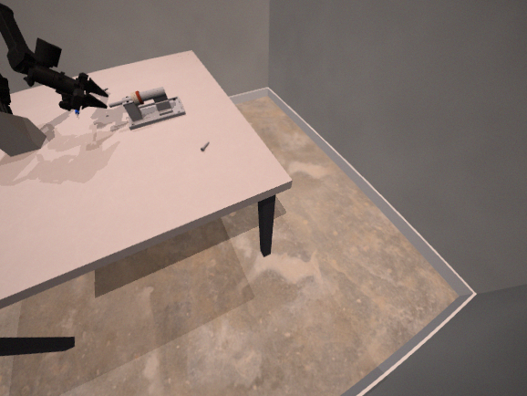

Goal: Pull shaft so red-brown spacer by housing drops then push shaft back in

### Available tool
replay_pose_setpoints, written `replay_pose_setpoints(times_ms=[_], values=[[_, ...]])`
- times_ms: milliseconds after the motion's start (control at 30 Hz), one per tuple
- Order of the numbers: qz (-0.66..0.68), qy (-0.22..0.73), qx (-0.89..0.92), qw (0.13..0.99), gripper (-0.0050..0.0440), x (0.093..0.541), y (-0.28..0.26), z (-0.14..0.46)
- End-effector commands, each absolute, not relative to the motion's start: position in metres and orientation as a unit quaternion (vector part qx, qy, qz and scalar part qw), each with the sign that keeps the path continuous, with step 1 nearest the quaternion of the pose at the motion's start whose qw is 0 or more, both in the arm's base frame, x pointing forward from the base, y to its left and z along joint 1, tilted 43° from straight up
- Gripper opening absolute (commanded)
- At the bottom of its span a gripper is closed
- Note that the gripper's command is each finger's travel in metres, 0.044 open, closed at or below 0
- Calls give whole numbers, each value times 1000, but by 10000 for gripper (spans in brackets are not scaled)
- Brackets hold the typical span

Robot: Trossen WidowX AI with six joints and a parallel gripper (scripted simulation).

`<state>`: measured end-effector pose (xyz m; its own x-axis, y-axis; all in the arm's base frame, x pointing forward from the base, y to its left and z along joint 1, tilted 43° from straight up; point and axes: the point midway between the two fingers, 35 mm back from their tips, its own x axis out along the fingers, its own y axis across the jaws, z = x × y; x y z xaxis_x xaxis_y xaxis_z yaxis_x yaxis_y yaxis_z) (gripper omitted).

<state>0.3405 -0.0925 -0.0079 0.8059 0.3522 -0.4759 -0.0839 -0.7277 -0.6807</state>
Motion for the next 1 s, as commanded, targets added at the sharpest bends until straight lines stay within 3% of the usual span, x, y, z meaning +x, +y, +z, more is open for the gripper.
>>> replay_pose_setpoints(times_ms=[0,967], values=[[300,-80,-881,358,440,340,-91,-6],[300,-80,-881,357,440,346,-89,-9]])
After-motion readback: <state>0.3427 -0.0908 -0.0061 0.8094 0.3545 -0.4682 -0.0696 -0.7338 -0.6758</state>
